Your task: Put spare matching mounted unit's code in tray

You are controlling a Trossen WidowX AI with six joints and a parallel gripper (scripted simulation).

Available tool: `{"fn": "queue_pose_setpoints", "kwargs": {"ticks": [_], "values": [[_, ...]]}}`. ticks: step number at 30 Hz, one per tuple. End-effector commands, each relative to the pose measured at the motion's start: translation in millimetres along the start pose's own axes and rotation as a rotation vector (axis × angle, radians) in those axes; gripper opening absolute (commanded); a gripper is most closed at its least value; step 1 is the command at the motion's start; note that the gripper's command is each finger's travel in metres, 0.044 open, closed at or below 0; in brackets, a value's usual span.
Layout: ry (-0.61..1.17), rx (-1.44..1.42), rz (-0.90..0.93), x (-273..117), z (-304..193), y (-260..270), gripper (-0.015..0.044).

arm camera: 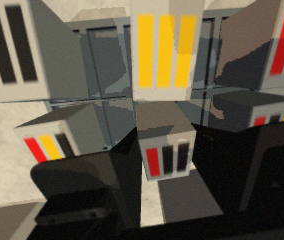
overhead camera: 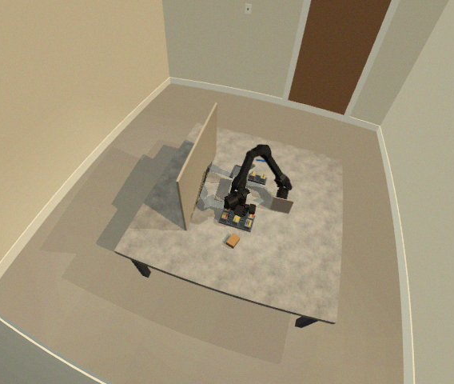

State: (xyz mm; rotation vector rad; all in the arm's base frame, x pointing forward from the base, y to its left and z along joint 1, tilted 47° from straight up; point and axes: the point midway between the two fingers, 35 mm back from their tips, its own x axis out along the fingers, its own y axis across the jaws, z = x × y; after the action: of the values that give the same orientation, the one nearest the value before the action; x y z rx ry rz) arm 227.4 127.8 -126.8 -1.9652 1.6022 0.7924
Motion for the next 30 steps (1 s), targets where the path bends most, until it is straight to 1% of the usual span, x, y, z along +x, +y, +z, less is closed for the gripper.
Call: {"fn": "queue_pose_setpoints", "kwargs": {"ticks": [1,4,7,8,17,27,30], "values": [[0.000,0.001,0.000,0,0,0,0.0116],[0.000,0.001,0.000,0,0,0,0.0096],[0.000,0.001,0.000,0,0,0,0.0017],[0.000,0.001,0.000,0,0,0,0.0000],[-0.001,0.000,0.000,-4,0,-1,0.0000],[0.000,-0.006,0.000,-75,1,0,0.0000],[0.001,-0.006,0.000,-79,0,0,0.0000]]}}
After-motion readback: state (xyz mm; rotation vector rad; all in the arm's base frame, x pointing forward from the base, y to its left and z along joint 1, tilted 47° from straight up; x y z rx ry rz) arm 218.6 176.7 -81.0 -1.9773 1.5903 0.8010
